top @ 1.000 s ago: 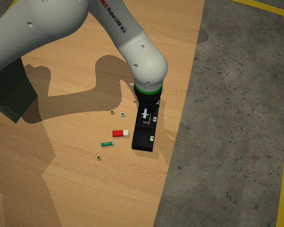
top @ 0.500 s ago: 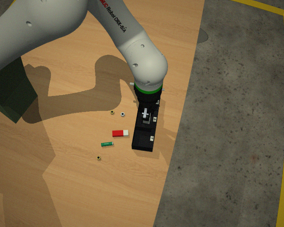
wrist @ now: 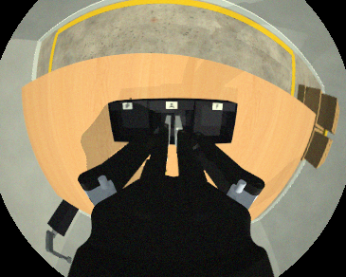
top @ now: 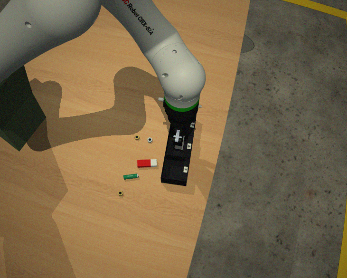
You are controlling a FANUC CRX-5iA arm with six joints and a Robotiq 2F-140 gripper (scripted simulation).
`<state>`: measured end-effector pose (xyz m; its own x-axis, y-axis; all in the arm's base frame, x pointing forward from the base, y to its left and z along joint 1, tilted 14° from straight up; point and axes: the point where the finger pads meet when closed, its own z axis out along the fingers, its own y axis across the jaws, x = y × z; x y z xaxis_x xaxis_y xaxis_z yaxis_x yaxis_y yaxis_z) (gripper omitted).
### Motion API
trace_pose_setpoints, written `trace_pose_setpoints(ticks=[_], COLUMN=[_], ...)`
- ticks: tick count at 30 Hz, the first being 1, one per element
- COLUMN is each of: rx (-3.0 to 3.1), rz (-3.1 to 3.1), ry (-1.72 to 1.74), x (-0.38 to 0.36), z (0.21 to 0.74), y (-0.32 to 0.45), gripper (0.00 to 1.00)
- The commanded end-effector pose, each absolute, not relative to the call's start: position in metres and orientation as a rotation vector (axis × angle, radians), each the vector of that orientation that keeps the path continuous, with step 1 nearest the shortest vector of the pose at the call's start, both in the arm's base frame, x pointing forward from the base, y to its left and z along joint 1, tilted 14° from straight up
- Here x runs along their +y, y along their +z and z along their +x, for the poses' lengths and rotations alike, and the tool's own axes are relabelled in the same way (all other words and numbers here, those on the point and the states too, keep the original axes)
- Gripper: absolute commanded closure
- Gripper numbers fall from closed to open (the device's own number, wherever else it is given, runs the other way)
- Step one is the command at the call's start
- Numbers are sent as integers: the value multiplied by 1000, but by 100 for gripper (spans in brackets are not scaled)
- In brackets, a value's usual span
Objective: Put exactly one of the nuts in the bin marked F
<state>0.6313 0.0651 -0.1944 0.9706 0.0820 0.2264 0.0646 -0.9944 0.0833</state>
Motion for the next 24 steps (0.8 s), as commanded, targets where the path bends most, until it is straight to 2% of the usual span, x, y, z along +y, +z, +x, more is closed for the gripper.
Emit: trace_pose_setpoints(ticks=[1,16,24], rx=[113,113,113], rz=[3043,3043,3043], ry=[355,355,355], x=[65,68,107], z=[630,622,619], y=[-190,-157,-160], gripper=[95,95,95])
